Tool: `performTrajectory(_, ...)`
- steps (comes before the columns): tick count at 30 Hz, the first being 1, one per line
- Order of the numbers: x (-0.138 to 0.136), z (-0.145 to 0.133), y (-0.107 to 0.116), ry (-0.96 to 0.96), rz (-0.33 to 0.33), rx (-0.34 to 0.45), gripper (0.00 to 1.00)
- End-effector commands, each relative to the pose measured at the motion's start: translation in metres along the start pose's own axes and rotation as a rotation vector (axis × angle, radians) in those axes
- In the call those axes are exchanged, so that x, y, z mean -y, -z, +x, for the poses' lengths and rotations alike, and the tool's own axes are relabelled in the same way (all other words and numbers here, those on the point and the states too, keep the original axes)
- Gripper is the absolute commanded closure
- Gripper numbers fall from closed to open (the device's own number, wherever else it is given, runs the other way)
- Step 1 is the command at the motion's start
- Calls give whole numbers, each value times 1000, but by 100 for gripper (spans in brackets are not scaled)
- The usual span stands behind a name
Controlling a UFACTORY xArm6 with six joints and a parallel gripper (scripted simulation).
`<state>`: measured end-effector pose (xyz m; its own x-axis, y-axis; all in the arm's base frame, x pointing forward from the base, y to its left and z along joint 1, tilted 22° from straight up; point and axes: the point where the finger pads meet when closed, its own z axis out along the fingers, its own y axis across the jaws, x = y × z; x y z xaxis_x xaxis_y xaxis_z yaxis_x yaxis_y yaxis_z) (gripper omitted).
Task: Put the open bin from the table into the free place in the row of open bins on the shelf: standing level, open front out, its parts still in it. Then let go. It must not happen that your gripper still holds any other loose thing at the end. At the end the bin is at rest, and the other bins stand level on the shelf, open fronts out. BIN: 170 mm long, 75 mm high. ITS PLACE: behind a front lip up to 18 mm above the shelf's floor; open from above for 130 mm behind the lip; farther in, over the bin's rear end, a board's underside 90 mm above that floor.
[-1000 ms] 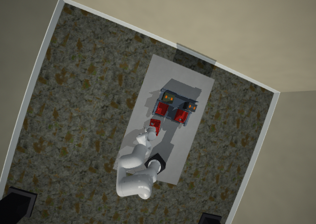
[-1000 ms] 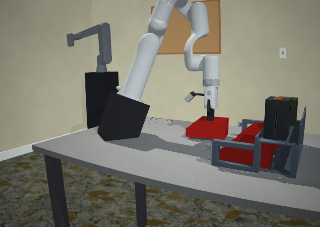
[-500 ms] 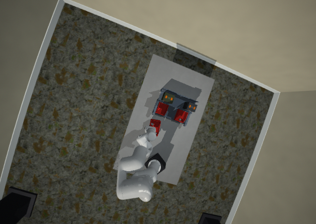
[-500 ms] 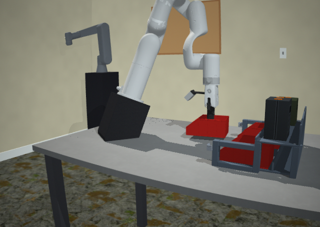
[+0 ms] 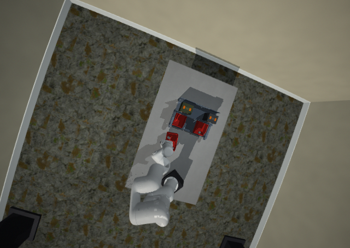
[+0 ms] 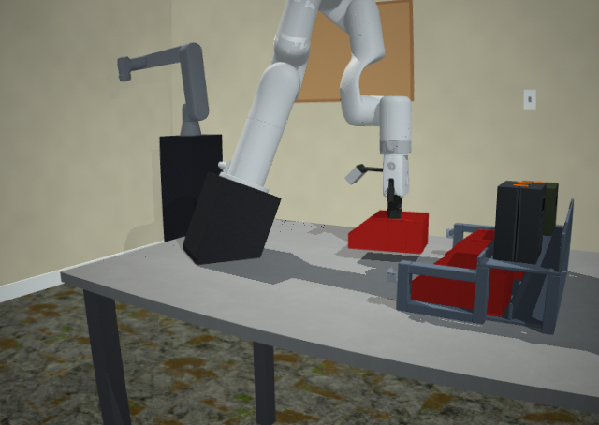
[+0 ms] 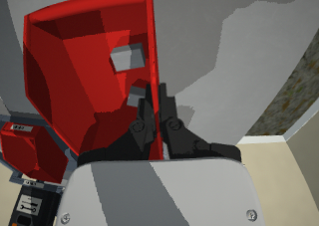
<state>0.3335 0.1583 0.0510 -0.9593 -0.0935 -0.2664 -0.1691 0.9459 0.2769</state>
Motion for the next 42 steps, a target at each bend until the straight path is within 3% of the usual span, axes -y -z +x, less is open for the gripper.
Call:
performTrajectory(1, -1, -1, 7, 0, 2, -2, 100)
performTrajectory(42, -1, -1, 5, 0, 2, -2, 100)
